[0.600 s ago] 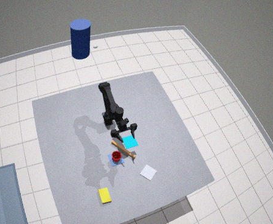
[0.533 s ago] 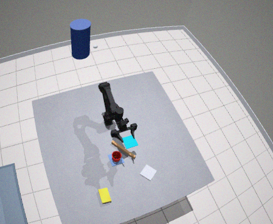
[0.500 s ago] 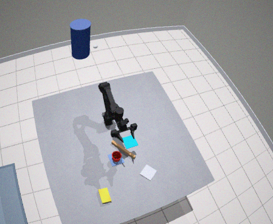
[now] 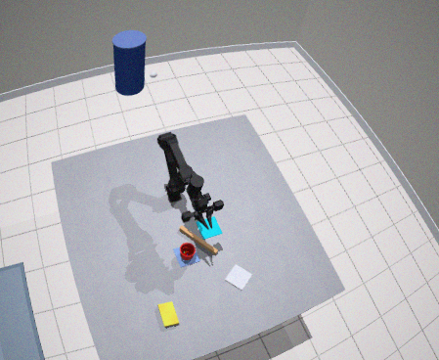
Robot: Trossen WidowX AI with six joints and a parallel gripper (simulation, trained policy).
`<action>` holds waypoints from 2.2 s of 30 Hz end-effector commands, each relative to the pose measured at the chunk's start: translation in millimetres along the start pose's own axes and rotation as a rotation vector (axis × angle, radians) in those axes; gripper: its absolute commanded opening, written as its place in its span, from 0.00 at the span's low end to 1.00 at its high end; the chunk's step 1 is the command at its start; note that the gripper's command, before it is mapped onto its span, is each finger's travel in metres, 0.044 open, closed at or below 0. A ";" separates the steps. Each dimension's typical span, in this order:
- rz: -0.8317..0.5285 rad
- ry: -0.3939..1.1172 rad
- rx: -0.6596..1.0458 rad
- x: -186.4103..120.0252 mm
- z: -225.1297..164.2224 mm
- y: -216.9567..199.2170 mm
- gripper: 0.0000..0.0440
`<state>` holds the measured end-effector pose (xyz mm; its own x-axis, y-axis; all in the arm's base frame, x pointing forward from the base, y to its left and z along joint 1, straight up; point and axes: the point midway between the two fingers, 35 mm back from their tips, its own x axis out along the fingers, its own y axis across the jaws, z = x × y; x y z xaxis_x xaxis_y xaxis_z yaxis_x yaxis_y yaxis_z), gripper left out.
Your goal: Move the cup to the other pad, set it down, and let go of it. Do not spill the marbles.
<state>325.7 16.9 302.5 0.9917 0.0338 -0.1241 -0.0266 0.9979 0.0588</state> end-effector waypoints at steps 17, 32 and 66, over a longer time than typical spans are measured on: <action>0.040 0.302 0.087 21.5 -23.5 30.5 0.20; 0.017 0.539 0.125 32.0 -42.1 44.4 0.20; -0.099 1.068 0.028 39.0 -91.6 35.9 0.29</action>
<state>351.6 64.0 213.7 0.4113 0.0178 -0.9113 0.0682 0.9964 0.0503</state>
